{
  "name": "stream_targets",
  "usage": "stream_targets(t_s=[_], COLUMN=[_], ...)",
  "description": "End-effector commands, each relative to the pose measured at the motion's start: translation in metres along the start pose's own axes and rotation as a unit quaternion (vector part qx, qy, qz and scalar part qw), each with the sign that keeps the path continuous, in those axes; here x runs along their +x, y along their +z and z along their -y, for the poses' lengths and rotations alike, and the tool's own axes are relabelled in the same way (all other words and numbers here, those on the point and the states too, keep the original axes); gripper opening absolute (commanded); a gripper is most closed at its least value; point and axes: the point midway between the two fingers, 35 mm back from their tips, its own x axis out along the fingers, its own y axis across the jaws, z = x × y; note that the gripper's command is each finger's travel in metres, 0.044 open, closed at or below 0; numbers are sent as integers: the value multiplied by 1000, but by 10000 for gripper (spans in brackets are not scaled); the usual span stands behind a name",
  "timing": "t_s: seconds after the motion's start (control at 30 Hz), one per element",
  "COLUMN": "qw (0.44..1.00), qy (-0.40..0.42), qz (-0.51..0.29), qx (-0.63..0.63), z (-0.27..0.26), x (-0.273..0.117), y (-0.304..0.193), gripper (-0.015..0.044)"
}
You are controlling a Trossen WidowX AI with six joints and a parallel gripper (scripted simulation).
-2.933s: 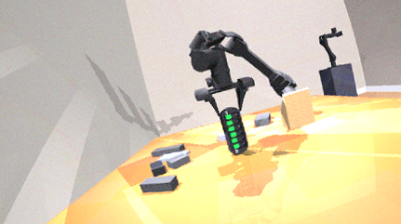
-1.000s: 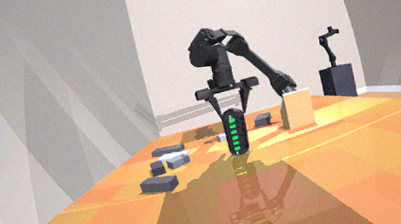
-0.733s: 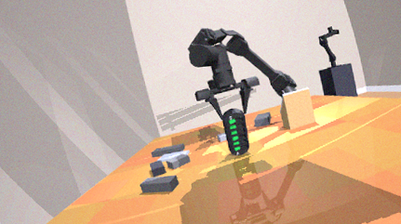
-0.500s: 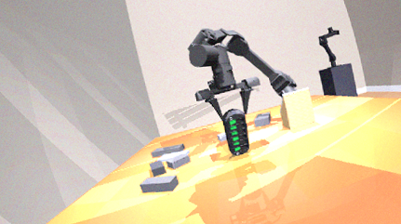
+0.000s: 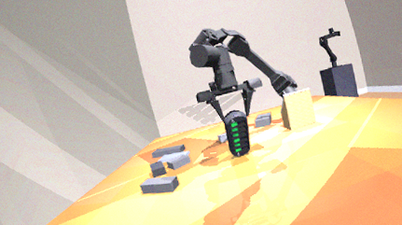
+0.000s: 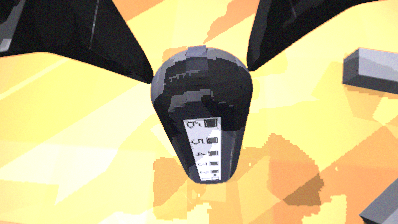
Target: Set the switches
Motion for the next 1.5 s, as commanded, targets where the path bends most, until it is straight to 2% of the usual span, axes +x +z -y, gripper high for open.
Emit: stream_targets(t_s=[0.0, 1.47], qw=[1000, 1000], qy=[-5, -4], qz=[3, 3], qx=[-2, -2], z=[2, 2], x=[7, 26], y=[-5, -34], gripper=[335, 335])
